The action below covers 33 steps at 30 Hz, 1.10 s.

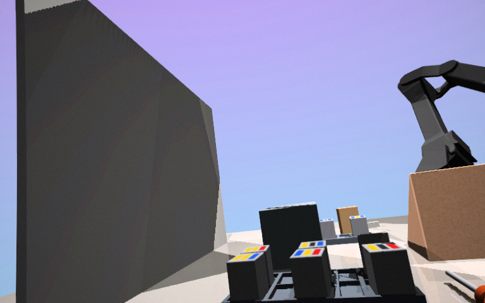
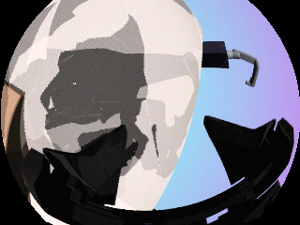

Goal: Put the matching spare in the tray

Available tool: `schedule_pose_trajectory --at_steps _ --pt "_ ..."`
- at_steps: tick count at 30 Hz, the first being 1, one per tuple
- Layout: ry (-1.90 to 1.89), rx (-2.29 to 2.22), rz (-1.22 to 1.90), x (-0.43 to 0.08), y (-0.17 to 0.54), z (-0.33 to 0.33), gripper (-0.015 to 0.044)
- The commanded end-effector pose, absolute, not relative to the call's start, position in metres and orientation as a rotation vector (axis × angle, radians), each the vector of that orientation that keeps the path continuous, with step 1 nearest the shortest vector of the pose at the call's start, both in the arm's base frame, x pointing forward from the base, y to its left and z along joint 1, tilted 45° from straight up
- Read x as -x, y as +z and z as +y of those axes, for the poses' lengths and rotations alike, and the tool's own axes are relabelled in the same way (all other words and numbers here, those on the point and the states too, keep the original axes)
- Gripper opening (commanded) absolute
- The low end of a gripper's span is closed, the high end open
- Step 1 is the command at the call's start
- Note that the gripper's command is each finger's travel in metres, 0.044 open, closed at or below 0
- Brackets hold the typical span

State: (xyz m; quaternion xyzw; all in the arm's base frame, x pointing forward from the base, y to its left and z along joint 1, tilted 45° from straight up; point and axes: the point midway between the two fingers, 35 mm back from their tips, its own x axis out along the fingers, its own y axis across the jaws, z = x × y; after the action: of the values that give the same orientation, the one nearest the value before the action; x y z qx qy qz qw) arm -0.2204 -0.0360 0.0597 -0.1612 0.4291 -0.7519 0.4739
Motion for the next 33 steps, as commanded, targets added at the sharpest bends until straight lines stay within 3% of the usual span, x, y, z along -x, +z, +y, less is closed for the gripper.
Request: schedule_pose_trajectory --at_steps 1,8,19,26,33 --pt "-1.839 0.394 1.050 0.220 0.060 -0.036 0.0426" --pt "-1.864 0.335 1.026 0.223 0.057 -0.028 0.0440" --pt "-2.263 -0.602 0.476 0.220 0.023 0.111 0.0440" --pt "-2.464 -1.157 -0.048 0.168 0.011 0.196 0.0440" --pt "-2.547 -1.660 -0.736 0.081 0.007 0.258 0.0440"
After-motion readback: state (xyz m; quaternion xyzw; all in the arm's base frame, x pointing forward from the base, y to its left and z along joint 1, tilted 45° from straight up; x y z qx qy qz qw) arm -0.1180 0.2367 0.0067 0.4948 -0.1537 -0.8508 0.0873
